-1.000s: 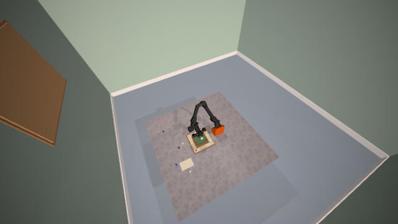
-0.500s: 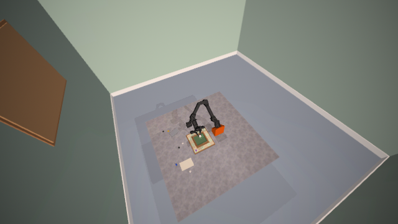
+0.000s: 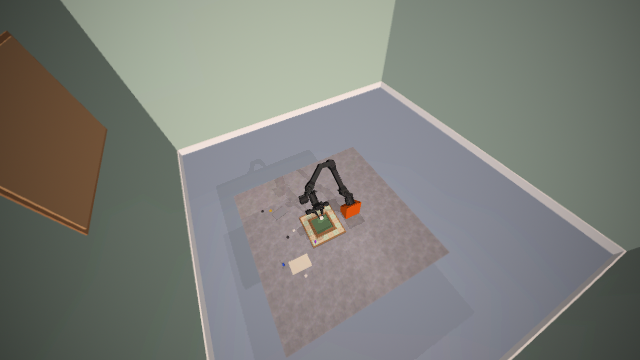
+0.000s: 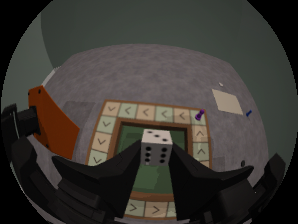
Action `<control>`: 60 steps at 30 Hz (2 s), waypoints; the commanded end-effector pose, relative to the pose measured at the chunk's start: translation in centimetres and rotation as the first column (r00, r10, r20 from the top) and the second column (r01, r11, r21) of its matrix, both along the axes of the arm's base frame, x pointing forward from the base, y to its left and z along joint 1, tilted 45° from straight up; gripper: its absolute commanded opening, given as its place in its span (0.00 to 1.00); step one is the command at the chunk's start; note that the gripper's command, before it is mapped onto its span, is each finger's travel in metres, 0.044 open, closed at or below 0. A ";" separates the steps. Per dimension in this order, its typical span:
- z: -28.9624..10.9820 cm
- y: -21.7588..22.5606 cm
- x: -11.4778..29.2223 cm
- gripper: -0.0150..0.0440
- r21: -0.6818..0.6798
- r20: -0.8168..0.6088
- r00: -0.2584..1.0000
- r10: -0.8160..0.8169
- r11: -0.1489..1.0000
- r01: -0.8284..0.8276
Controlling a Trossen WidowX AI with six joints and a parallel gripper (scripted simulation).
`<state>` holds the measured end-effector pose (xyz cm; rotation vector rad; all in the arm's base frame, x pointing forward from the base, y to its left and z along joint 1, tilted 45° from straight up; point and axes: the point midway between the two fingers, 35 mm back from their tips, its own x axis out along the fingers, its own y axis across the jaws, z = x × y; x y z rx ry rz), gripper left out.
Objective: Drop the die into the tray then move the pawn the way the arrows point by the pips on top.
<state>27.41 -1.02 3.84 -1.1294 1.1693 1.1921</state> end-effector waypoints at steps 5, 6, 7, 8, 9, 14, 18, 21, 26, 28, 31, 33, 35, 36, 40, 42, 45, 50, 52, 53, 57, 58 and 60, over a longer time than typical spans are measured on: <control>0.0 0.0 0.0 0.52 0.000 0.001 1.000 0.000 1.000 0.000; 0.0 0.0 0.0 0.57 0.000 0.001 1.000 0.000 1.000 0.000; 0.0 0.0 0.0 0.61 0.000 0.001 1.000 0.000 1.000 0.000; 0.2 0.2 0.1 0.65 0.000 0.000 1.000 0.000 1.000 0.000; 0.9 0.9 0.1 0.70 0.002 -0.001 1.000 -0.001 1.000 0.001; 2.8 2.8 0.1 0.92 0.006 -0.006 1.000 -0.001 1.000 0.001; 0.3 2.1 -0.4 1.00 -0.245 -0.094 0.994 -0.047 0.969 0.023; -1.5 1.4 -0.5 1.00 -0.545 -0.100 0.993 -0.070 0.838 0.005; -2.2 1.3 0.0 1.00 -0.745 -0.040 0.999 -0.030 0.667 -0.010; -2.3 1.5 -0.5 1.00 -0.681 -0.078 0.996 -0.039 0.732 -0.024; -2.5 1.7 0.1 0.91 -0.685 -0.037 0.996 -0.086 0.728 0.037; -3.1 2.2 1.5 0.82 -0.682 0.078 0.974 -0.214 0.701 0.208; -3.9 2.8 3.0 0.73 -0.655 0.203 0.916 -0.347 0.647 0.390; -4.3 3.1 3.7 0.69 -0.632 0.263 0.874 -0.409 0.611 0.476; -6.1 4.1 6.5 0.59 -0.491 0.472 0.636 -0.611 0.417 0.765; -7.0 4.6 7.8 0.59 -0.397 0.553 0.485 -0.678 0.298 0.868; -8.6 5.3 9.6 0.59 -0.229 0.639 0.230 -0.734 0.104 0.968; -11.1 6.3 11.8 0.59 0.042 0.674 -0.158 -0.722 -0.176 0.984; -11.3 6.3 11.9 0.59 0.052 0.673 -0.172 -0.719 -0.186 0.981; -11.3 6.3 11.9 0.59 0.052 0.673 -0.172 -0.719 -0.186 0.981; -11.3 6.3 11.9 0.59 0.052 0.673 -0.172 -0.719 -0.186 0.981; -11.3 6.3 11.9 0.59 0.052 0.673 -0.172 -0.719 -0.186 0.981; -11.4 6.5 11.9 0.59 0.052 0.673 -0.172 -0.719 -0.186 0.981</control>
